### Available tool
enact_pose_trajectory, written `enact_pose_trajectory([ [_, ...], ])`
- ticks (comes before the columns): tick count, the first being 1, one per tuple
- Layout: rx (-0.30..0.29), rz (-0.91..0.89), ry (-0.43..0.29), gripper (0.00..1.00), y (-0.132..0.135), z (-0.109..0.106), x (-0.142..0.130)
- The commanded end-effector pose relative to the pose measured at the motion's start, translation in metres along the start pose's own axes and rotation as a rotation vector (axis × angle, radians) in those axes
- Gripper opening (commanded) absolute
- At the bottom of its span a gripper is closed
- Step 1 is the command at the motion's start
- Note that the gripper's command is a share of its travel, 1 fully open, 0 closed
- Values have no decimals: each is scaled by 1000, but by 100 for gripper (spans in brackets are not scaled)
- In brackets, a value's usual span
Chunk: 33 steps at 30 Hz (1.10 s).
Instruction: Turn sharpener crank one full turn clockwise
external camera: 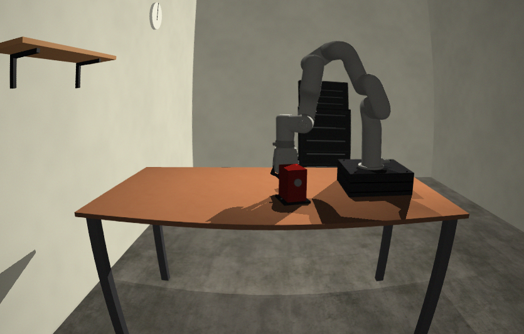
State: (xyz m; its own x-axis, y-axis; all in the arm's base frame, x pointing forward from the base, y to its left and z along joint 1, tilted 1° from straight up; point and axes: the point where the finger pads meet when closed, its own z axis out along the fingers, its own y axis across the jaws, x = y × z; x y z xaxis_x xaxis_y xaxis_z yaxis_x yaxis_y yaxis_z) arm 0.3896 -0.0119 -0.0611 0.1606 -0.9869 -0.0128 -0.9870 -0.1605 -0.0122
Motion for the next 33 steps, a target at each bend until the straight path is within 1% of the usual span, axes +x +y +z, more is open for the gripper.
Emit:
enact_pose_trajectory([
  [1,4,0,1,0,-2,-1,0],
  [10,4,0,1,0,0,-1,0],
  [21,4,0,1,0,10,-5,0],
  [33,4,0,1,0,30,-21,0],
])
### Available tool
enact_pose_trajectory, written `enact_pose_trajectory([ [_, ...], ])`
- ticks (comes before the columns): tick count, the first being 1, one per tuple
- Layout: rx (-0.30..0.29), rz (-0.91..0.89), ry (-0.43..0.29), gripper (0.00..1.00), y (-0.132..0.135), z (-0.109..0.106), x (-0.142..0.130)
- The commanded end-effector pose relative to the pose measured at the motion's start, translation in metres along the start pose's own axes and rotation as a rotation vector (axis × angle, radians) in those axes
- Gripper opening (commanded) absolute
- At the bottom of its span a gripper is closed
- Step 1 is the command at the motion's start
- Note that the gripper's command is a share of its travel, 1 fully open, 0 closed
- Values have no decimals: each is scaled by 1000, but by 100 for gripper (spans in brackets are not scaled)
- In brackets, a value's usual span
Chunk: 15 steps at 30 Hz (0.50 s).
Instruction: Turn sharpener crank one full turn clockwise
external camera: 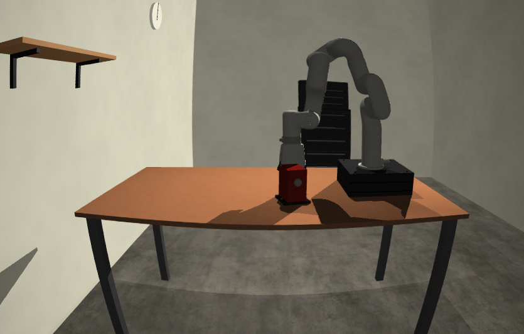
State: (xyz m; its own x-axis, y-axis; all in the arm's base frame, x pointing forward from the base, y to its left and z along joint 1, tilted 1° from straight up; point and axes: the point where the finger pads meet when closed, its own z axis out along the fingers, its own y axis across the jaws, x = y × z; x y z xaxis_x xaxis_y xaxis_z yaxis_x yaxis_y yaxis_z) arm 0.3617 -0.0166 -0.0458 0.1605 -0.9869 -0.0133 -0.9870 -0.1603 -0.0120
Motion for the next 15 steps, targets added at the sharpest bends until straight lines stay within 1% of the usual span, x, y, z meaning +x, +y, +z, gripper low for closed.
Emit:
enact_pose_trajectory([
  [1,4,0,1,0,3,-8,0],
  [5,4,0,1,0,5,-12,0],
  [15,4,0,1,0,10,-31,0],
])
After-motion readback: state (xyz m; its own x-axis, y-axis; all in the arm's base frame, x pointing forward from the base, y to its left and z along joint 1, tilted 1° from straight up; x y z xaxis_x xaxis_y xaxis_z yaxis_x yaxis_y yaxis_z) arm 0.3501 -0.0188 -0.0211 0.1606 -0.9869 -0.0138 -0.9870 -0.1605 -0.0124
